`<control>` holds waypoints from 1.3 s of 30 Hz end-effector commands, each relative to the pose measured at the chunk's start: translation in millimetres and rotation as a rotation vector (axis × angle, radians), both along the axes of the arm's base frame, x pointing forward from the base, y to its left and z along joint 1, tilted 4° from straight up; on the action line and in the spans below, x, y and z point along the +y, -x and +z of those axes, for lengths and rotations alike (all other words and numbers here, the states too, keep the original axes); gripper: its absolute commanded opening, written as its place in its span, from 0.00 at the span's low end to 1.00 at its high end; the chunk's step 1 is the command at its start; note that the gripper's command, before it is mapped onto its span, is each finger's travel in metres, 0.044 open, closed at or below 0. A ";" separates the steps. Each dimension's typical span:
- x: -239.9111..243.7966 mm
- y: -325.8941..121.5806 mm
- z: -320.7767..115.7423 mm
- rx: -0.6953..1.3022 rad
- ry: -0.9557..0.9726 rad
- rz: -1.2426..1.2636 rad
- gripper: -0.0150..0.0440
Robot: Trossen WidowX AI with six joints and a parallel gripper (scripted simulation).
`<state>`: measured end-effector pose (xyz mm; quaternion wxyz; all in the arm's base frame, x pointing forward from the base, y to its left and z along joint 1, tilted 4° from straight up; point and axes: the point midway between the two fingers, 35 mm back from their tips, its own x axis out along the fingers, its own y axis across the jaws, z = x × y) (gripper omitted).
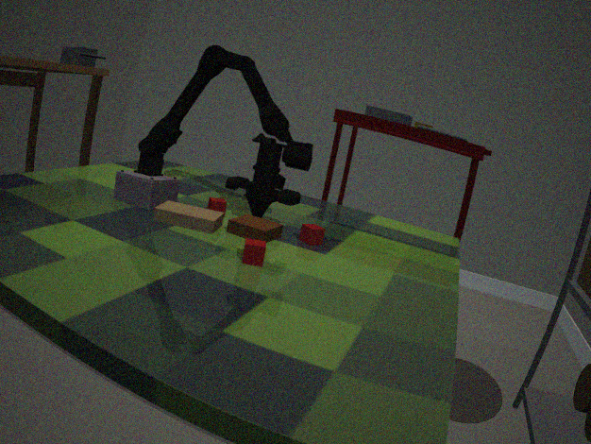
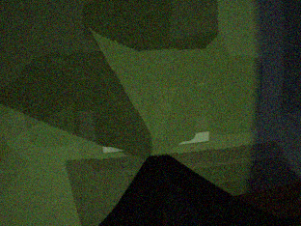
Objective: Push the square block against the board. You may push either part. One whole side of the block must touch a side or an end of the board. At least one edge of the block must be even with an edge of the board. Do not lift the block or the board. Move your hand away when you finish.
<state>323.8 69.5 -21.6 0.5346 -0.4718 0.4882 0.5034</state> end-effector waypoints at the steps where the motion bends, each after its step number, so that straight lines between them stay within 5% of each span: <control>1: -3.8 -0.6 -0.5 -0.002 0.002 0.004 0.25; 39: -58.1 -3.5 -4.4 -0.002 0.008 0.004 0.25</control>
